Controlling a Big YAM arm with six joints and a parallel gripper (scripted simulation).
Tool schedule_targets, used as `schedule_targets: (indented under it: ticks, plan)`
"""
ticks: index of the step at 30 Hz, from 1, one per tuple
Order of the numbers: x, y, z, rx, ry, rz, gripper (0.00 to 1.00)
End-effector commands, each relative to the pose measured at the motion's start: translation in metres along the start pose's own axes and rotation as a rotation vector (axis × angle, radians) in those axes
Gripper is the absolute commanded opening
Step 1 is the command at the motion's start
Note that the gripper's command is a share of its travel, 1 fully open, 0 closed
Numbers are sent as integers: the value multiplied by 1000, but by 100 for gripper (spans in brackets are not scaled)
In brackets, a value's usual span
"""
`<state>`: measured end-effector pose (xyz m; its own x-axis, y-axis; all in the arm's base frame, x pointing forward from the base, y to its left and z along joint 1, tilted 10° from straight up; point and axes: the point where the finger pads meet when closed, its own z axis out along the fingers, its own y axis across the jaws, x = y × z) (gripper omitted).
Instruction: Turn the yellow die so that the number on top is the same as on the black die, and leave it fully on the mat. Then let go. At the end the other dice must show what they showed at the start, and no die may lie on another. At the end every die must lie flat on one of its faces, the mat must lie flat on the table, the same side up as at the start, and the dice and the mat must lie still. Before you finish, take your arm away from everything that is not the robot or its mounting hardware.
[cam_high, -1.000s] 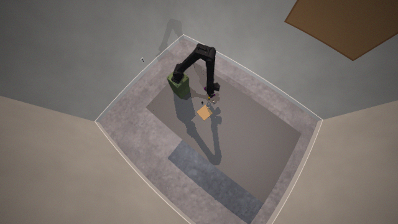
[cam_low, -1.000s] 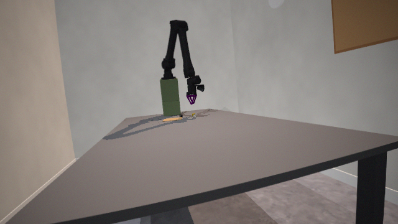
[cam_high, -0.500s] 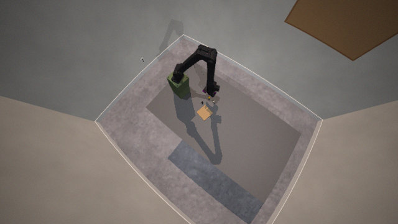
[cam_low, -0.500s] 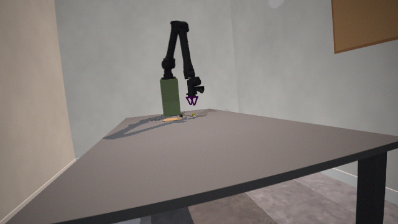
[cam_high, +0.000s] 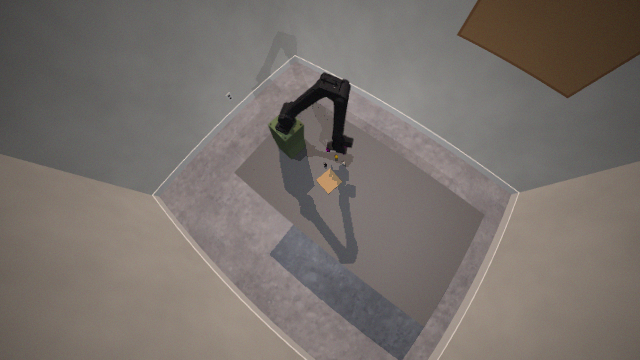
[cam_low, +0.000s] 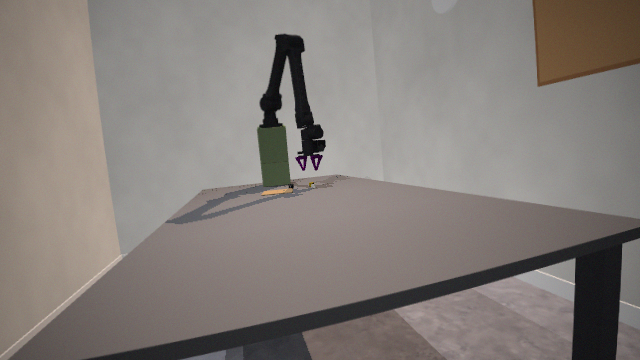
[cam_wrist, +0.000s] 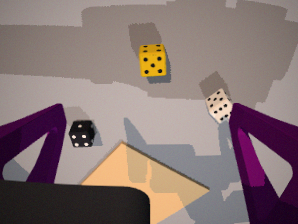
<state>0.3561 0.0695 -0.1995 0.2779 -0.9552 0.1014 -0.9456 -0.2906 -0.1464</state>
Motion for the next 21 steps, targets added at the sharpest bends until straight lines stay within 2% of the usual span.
schedule_targets:
  ticks: [1,5,6,21]
  plan:
    - [2,-5,2,7,-8,-70,100]
    - [2,-5,2,9,-8,-77,100]
    - [2,-5,2,9,-8,-77,34]
    - [1,-5,2,9,-7,-74,34]
